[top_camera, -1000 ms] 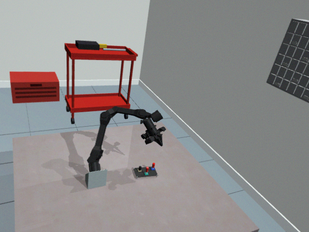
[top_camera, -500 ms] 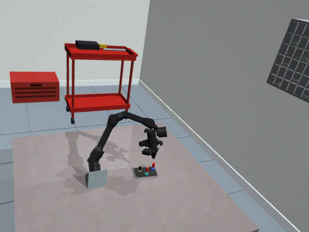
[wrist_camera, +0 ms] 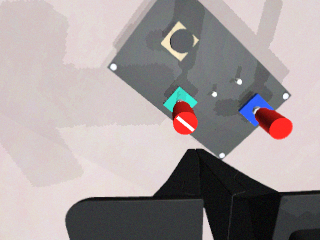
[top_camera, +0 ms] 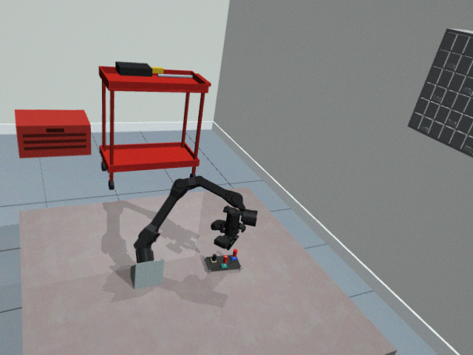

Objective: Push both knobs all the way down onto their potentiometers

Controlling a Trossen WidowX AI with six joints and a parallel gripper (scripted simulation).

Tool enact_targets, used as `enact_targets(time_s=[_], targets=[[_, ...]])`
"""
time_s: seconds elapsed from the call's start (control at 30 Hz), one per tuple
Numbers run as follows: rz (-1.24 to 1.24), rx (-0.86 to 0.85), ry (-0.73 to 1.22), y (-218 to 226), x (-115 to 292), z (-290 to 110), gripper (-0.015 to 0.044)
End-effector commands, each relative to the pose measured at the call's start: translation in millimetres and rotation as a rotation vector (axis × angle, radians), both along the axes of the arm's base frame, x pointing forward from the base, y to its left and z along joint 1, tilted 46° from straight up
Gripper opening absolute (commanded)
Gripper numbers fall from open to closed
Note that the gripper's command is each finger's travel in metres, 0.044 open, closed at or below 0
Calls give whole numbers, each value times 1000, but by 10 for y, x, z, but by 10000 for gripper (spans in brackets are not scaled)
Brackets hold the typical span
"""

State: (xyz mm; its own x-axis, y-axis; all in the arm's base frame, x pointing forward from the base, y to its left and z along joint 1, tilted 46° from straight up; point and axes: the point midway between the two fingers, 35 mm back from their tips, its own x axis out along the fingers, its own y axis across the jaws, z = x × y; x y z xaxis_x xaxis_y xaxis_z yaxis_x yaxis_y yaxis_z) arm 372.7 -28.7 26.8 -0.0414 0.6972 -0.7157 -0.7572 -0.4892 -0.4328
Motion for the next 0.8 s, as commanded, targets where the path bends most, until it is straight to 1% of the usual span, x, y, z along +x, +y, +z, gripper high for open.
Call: enact_targets(time_s=[0.0,0.77], targets=[[5,11,15,120,-32,-94,0],[5,12,15,269,-44,-241,0]])
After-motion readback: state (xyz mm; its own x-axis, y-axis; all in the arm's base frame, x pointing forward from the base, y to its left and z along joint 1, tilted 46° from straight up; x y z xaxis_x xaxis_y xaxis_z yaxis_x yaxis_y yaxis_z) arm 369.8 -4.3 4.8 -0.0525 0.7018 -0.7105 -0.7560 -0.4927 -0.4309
